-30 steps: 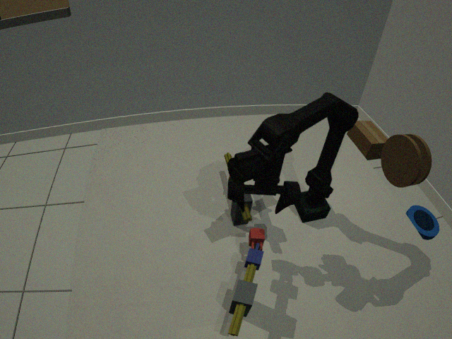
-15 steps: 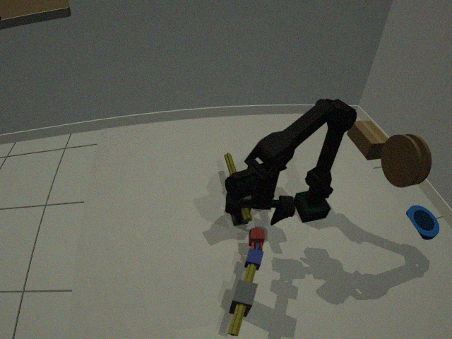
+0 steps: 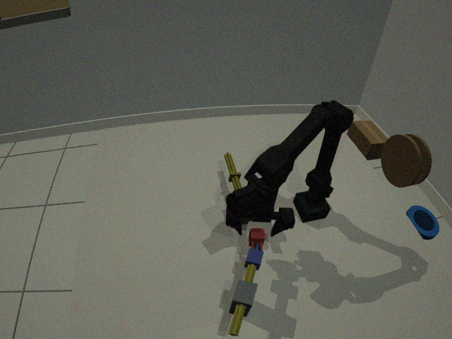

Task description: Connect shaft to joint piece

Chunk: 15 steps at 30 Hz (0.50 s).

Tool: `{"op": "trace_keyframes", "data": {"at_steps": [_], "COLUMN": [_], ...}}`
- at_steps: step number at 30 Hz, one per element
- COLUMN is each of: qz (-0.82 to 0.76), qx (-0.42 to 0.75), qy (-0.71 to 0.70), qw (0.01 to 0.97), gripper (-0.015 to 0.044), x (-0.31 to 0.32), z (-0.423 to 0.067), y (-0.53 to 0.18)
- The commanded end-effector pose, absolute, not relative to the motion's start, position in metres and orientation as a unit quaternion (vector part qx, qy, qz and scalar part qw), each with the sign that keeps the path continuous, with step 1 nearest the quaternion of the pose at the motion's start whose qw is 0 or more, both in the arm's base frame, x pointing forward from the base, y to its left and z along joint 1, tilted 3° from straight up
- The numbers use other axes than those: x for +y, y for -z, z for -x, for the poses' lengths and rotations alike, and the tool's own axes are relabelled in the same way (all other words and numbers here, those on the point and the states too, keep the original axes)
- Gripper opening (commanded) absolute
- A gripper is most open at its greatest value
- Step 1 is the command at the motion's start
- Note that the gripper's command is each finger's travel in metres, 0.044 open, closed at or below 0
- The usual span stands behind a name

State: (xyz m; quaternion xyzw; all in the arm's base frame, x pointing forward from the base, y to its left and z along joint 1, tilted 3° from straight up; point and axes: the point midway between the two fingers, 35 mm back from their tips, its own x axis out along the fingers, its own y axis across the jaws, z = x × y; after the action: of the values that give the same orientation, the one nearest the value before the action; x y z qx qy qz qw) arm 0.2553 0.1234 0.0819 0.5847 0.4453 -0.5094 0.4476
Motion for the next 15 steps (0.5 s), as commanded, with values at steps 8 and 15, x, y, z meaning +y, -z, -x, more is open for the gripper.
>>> {"op": "trace_keyframes", "data": {"at_steps": [8,15], "qz": [-0.587,-0.587], "qx": [0.443,0.443], "qy": [0.509,0.509], "qw": [0.447,0.447], "gripper": [0.044,0.044], "x": [0.13,0.13], "z": [-0.258,-0.259], "y": [-0.072,-0.061]}}
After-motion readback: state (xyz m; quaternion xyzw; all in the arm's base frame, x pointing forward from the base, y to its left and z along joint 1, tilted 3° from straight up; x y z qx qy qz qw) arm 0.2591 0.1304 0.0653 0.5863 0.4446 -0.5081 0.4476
